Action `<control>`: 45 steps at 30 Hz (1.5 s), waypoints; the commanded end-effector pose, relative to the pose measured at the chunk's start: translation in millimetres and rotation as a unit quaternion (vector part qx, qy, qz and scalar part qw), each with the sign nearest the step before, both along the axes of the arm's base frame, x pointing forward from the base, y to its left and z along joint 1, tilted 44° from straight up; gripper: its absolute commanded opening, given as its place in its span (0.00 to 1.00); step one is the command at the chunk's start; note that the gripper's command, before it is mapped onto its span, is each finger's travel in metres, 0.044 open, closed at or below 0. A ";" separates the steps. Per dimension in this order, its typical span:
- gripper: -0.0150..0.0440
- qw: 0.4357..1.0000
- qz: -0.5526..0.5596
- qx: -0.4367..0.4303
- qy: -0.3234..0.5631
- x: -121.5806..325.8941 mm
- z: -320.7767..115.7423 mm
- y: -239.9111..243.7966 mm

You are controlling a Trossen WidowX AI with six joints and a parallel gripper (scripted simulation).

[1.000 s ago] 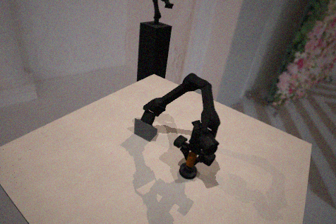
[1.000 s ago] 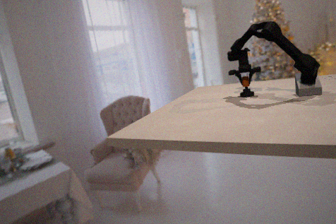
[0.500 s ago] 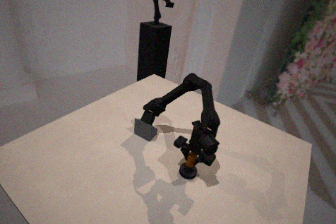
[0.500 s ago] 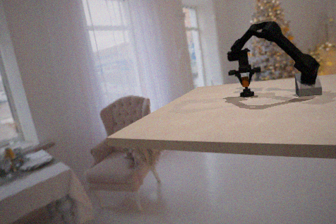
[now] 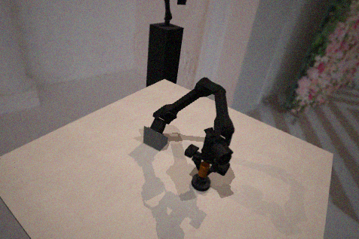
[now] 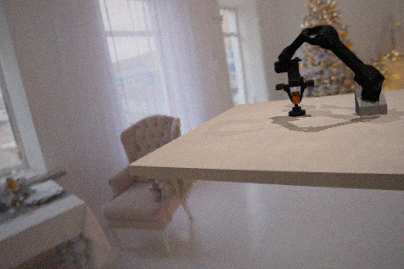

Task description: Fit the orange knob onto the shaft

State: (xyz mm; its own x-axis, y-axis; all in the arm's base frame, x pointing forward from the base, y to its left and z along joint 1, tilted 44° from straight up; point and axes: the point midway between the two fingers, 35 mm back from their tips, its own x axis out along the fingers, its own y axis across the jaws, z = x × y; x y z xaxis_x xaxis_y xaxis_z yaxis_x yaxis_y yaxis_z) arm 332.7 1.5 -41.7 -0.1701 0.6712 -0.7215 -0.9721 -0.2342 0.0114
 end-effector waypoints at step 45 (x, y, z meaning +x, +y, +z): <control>0.25 0.996 0.066 0.014 -0.063 2.2 1.0 -1.4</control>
